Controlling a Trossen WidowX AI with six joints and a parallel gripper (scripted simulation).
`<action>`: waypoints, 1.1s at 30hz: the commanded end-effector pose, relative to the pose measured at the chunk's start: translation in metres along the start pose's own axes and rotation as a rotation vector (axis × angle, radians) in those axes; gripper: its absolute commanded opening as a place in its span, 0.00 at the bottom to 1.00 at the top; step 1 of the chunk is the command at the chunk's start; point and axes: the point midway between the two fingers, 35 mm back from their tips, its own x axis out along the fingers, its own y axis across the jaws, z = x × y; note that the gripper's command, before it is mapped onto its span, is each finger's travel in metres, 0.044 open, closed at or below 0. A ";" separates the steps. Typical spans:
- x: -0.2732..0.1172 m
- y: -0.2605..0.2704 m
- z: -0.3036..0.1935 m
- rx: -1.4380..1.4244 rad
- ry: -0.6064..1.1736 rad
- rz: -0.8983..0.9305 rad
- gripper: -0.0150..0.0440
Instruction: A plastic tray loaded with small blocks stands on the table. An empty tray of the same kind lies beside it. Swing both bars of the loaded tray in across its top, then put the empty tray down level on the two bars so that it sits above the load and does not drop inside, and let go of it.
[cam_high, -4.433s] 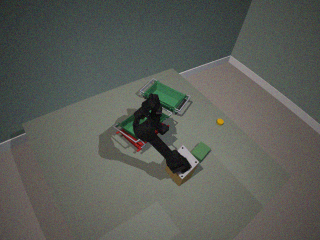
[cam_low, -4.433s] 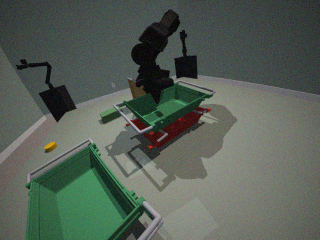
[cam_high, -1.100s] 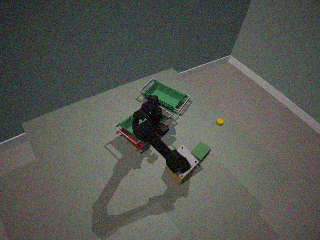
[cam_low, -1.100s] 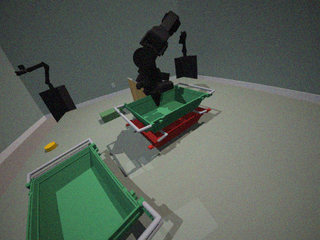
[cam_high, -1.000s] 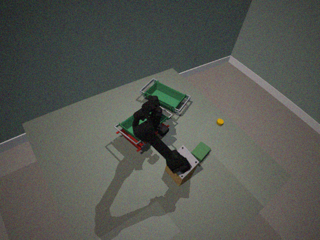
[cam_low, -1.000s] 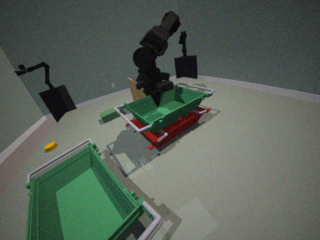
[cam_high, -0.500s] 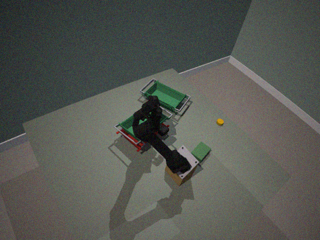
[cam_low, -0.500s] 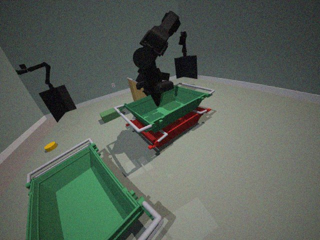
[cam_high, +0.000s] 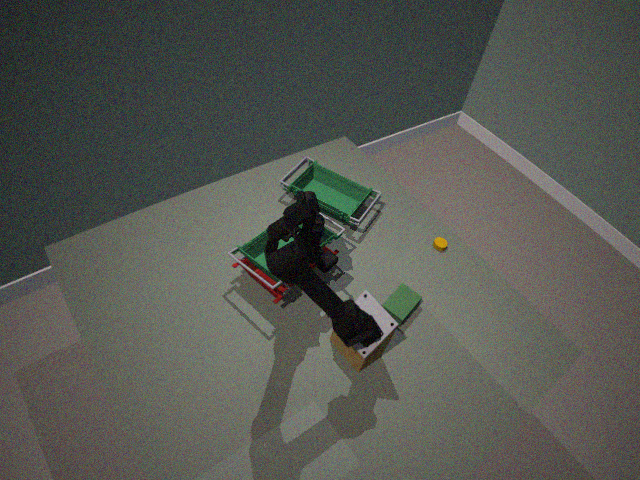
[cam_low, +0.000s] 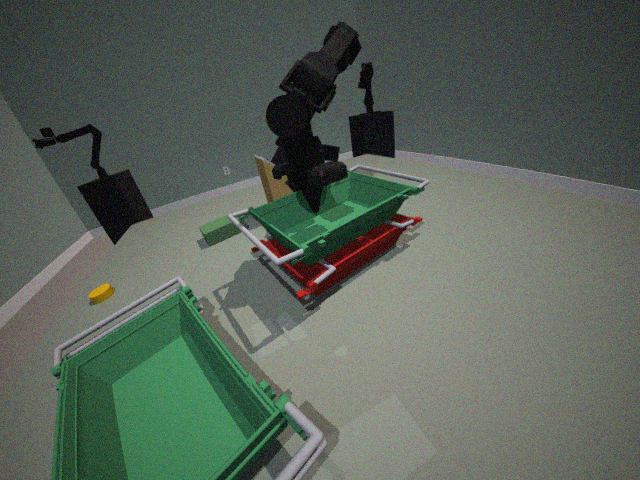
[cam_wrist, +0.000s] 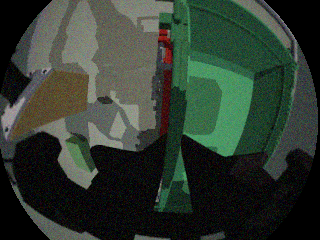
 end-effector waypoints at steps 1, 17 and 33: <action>0.007 0.007 0.002 0.009 -0.004 0.033 0.25; 0.007 0.007 0.002 0.009 -0.004 0.033 0.65; 0.006 0.005 0.003 0.004 -0.006 0.027 1.00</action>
